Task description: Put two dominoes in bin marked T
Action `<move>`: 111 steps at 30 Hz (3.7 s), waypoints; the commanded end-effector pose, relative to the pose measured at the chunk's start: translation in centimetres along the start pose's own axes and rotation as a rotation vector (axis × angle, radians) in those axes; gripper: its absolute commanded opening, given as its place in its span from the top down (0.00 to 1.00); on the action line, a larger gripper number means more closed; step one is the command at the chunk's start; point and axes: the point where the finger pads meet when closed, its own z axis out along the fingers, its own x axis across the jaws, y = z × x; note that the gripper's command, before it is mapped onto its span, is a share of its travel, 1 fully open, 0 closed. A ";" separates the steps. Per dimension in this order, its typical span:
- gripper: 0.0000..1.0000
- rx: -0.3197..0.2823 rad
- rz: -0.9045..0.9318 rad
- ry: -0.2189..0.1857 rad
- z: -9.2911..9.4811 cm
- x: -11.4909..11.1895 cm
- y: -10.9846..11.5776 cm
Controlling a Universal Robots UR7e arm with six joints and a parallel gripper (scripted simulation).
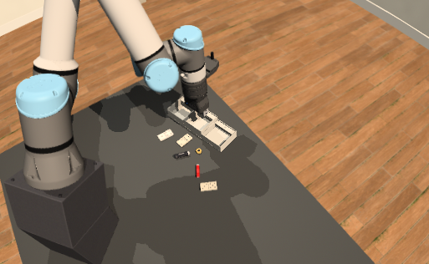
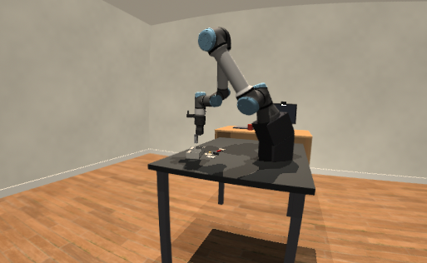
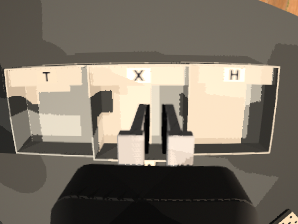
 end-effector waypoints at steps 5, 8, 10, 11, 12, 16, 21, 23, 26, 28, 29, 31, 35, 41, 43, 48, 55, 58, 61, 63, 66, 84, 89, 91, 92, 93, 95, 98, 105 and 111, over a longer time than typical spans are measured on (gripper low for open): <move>0.69 0.001 0.001 0.003 -0.1 -1.0 -0.1; 0.69 0.001 0.001 0.003 0.5 -1.0 -0.1; 0.69 0.001 0.001 0.003 1.0 -1.0 -0.1; 0.69 0.001 0.001 0.003 1.3 -1.0 -0.1; 0.69 0.001 0.001 0.003 1.5 -0.9 -0.1; 0.69 0.001 0.001 0.003 2.1 -0.9 -0.1; 0.69 0.001 0.001 0.003 3.4 -0.9 -0.1; 0.69 0.001 0.001 0.003 3.9 -0.9 -0.1; 0.69 0.001 0.001 0.003 4.7 -0.9 -0.1; 0.69 0.001 0.001 0.003 5.3 -0.9 -0.1; 0.69 0.001 0.001 0.003 5.5 -0.9 -0.1; 0.69 0.001 0.001 0.003 5.9 -0.9 -0.1; 0.69 0.001 0.001 0.003 5.9 -0.9 -0.1; 0.69 0.001 0.001 0.003 5.9 -0.9 -0.1; 0.69 0.001 0.001 0.003 5.9 -0.9 -0.1; 0.69 0.001 0.001 0.003 5.9 -0.9 -0.1; 0.69 0.001 0.001 0.003 5.9 -0.9 -0.1; 0.69 0.001 0.001 0.003 5.9 -0.9 -0.1; 0.69 0.001 0.001 0.003 5.9 -0.9 -0.1; 0.69 0.001 0.001 0.003 5.9 -0.9 -0.1; 0.69 0.001 0.001 0.003 5.9 -0.9 -0.1; 0.69 0.001 0.001 0.003 5.6 -0.9 -0.1; 0.69 0.001 0.001 0.003 5.0 -0.9 -0.1; 0.69 0.001 0.001 0.003 4.7 -0.9 -0.1; 0.69 0.001 0.001 0.003 4.6 -0.9 -0.1; 0.69 0.001 0.001 0.003 4.4 -0.9 -0.1; 0.69 0.001 0.001 0.003 4.2 -0.9 -0.1; 0.69 0.001 0.001 0.003 3.8 -0.9 -0.1; 0.69 0.001 0.001 0.003 3.1 -0.9 -0.1; 0.69 0.001 0.001 0.003 1.3 -1.0 -0.1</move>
